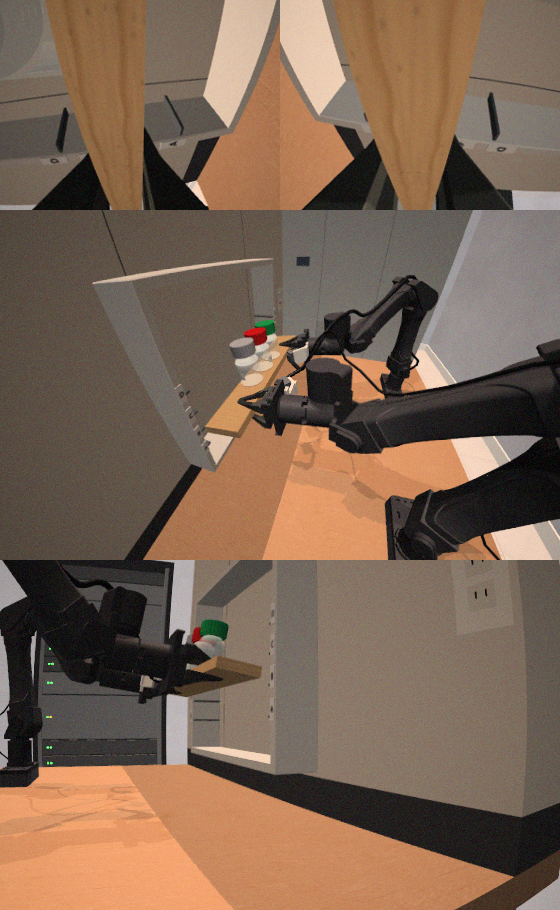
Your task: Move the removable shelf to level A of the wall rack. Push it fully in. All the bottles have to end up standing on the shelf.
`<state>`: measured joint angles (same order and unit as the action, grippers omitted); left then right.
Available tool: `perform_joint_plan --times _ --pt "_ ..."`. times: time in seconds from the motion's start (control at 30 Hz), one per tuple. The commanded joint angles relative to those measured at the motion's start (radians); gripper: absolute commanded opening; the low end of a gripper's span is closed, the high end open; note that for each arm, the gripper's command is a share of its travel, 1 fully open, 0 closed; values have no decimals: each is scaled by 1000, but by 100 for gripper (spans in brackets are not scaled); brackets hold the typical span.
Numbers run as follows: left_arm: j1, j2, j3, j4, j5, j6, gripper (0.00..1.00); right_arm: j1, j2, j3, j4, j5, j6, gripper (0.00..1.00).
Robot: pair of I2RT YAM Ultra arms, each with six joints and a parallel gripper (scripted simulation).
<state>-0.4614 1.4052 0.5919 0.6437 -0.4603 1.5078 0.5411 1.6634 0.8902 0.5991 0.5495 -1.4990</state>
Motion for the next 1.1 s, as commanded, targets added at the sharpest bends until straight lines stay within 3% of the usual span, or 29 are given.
perform_joint_plan --times 0.0,1.07 --pt "-6 -42 19 101 -15 57 0 2 -49 16 100 25 -64 0" --pt "-6 62 -66 286 -16 56 0 3 29 -64 256 25 -64 0"
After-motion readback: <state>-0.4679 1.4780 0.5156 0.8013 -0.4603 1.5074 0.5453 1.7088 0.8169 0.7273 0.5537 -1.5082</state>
